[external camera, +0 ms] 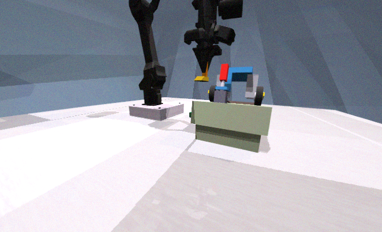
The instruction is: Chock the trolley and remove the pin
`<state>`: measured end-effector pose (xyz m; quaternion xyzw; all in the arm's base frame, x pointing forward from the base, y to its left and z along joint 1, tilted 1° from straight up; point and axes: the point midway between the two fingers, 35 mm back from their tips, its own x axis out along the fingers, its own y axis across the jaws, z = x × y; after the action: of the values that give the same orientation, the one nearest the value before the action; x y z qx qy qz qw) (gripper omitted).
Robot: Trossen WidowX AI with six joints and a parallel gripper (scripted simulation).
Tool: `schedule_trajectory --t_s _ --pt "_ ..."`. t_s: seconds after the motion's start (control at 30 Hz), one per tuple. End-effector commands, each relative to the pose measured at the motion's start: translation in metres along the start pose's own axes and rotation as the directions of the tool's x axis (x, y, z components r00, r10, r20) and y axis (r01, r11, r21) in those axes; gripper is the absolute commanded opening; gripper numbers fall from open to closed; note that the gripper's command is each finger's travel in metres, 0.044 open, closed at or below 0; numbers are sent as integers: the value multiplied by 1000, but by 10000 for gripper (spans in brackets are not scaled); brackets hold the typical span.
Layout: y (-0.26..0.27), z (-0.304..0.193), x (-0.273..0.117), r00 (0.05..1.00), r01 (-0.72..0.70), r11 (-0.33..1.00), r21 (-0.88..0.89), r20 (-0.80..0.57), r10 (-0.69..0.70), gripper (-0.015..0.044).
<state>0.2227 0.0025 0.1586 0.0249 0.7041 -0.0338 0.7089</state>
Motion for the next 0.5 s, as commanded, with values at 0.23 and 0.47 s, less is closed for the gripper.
schedule_trajectory --t_s 0.23,0.47 --pt "41 10 3 1000 -8 1000 4 6 7 0" --pt "68 17 5 1000 -10 1000 4 7 10 0"
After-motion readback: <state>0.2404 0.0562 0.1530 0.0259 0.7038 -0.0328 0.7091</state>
